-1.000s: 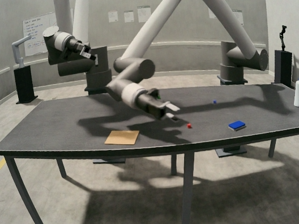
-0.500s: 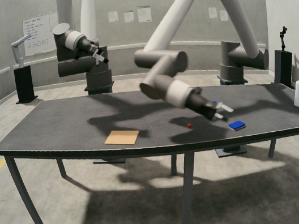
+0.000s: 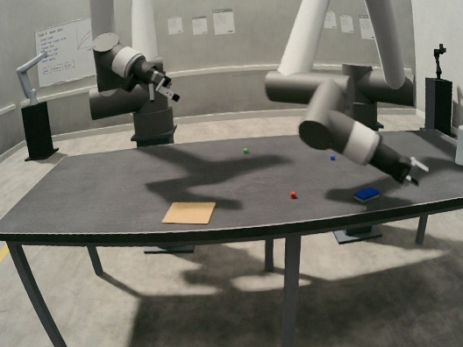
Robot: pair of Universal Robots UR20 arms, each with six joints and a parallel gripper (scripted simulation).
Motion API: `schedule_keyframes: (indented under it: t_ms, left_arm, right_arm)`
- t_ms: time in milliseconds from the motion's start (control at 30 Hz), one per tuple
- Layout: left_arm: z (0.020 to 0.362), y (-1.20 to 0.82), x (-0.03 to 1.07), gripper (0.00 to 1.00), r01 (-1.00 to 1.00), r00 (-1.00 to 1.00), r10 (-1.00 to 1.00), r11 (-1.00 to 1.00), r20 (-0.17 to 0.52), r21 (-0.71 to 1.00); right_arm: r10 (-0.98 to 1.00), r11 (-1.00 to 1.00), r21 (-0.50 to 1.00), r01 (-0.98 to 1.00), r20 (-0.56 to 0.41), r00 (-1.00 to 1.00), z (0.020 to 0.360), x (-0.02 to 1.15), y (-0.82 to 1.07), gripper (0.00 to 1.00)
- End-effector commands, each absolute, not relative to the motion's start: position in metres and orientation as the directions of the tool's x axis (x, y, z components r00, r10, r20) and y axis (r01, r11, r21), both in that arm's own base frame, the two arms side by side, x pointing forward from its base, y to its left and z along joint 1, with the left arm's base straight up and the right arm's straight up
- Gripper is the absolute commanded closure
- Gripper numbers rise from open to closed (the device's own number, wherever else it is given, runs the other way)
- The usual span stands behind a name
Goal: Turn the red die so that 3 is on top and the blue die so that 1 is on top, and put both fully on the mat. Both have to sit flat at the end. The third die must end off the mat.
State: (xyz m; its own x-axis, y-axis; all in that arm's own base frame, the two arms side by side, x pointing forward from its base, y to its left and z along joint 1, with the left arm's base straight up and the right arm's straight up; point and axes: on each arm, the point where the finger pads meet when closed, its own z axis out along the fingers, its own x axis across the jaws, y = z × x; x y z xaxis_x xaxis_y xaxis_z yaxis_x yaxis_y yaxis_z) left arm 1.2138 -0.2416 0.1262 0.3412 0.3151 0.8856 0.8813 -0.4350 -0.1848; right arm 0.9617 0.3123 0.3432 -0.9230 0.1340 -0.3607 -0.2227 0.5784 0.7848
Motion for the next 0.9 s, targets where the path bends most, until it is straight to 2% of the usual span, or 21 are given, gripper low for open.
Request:
schedule_keyframes:
  t_ms: [0, 500, 867]
  left_arm:
    - [0.127, -0.142, 1.214, 0.00, 0.923, 0.308, 0.400, -0.344, 0.863, -0.170]
    - [0.125, 0.060, 1.179, 0.00, 0.978, 0.203, 0.548, -0.146, 0.811, -0.145]
    - [0.123, 0.249, 1.113, 0.00, 0.991, 0.069, 0.653, 0.039, 0.755, -0.125]
  right_arm:
    - [0.133, 0.579, 0.784, -0.223, -0.361, -0.923, 0.344, 0.962, 0.313, 0.00]
    - [0.133, 0.579, 0.784, -0.223, -0.361, -0.923, 0.344, 0.962, 0.313, 0.00]
    - [0.133, 0.579, 0.784, -0.223, -0.361, -0.923, 0.344, 0.962, 0.313, 0.00]
